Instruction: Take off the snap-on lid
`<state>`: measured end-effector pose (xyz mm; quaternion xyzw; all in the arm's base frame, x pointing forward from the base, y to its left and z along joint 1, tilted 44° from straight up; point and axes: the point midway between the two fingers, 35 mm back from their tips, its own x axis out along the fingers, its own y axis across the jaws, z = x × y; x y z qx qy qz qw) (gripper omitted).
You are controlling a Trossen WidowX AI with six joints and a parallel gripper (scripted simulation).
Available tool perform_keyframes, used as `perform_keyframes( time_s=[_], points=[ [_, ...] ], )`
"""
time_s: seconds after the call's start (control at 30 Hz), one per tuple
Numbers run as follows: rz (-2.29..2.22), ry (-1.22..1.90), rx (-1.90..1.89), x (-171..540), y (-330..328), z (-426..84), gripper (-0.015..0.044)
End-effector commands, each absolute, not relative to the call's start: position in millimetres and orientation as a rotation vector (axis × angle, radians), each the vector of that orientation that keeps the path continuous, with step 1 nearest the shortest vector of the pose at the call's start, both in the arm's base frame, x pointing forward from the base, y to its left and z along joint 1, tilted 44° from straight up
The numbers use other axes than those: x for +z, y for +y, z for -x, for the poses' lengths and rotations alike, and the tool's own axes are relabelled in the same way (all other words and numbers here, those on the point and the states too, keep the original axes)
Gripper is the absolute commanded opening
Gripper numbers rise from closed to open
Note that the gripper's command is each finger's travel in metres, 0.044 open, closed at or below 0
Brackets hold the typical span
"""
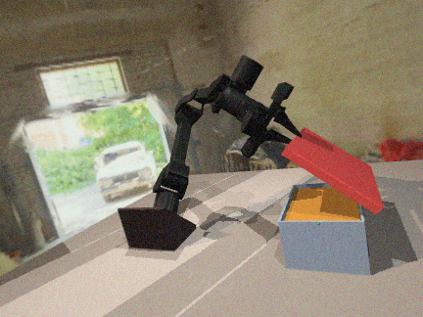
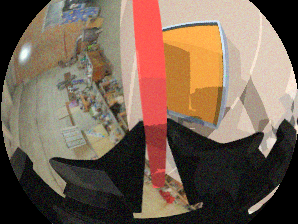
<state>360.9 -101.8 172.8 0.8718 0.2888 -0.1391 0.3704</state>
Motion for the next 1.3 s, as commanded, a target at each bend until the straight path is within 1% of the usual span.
perform_keyframes(
  time_s=[0.0,1.27],
  points=[
    [-2.237,0.726,-0.355,182.8,-96.3,-359.0,0.0000],
    [-2.240,0.727,-0.354,234.2,-40.7,-350.8,0.0000]
  ],
)
